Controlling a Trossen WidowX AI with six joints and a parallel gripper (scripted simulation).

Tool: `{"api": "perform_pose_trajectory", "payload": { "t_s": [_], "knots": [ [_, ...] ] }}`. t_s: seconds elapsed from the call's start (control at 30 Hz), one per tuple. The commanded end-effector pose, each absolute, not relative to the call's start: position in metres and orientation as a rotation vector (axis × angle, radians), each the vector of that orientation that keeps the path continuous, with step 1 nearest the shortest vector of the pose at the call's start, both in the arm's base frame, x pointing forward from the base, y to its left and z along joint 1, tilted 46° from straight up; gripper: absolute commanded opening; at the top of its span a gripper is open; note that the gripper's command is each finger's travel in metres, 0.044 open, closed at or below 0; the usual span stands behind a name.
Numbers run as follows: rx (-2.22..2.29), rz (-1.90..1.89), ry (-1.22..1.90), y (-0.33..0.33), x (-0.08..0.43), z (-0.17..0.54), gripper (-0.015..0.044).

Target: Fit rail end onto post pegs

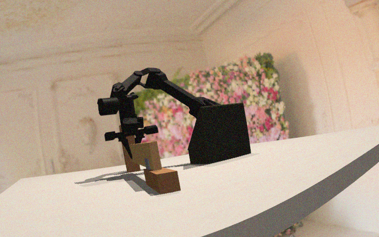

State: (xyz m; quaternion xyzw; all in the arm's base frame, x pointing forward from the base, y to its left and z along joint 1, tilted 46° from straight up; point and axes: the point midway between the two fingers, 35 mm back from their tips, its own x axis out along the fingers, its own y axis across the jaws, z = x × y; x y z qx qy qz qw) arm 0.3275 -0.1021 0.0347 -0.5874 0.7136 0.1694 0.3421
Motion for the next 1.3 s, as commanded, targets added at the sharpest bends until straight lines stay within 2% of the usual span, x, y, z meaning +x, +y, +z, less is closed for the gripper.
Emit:
{"api": "perform_pose_trajectory", "payload": {
  "t_s": [0.0, 1.27],
  "knots": [
    [-1.529, 0.445, 1.837, -0.0970, 0.3306, 0.0367, 0.0000],
    [-1.529, 0.445, 1.837, -0.0994, 0.3283, 0.0336, 0.0000]
  ]
}}
